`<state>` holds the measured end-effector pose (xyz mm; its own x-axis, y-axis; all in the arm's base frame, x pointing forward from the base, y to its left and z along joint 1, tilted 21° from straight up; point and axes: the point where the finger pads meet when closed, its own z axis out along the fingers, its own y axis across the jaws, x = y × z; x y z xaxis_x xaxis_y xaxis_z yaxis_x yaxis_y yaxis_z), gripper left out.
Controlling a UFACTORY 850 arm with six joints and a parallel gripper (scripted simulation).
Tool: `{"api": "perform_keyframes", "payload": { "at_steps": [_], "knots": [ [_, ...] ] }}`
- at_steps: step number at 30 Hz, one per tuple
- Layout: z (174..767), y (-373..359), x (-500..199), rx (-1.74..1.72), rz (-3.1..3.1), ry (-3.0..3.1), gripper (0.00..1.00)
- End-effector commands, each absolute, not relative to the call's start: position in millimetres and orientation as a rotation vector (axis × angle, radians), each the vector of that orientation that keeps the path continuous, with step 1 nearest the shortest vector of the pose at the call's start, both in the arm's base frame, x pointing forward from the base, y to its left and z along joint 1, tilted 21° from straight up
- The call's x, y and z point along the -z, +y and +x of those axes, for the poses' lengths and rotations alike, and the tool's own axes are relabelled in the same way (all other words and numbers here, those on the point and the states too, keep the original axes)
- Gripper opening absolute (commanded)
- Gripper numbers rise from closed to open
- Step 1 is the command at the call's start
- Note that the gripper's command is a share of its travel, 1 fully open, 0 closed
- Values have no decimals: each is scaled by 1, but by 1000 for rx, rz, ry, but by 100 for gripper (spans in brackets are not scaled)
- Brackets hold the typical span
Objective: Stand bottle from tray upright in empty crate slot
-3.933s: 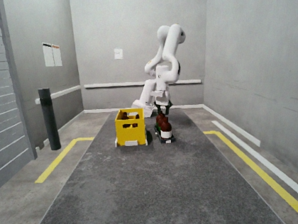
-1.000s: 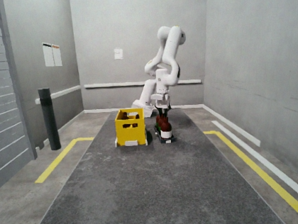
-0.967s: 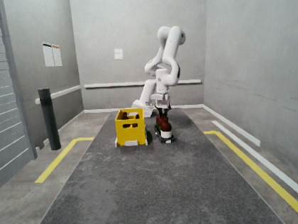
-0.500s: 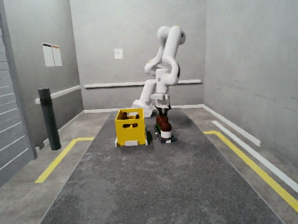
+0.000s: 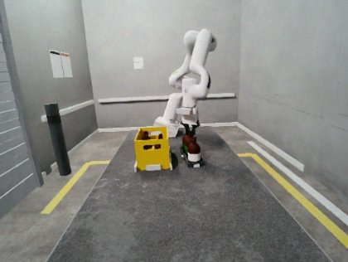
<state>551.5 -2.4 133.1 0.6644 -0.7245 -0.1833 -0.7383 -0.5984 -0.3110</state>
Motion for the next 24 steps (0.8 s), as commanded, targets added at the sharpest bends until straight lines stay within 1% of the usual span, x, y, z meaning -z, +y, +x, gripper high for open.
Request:
{"api": "perform_keyframes", "payload": {
  "at_steps": [1, 24],
  "knots": [
    [552, -4, -138, -51, -2522, 1154, 0],
    [549, -11, -158, -51, -2522, 1154, 0]
  ]
}}
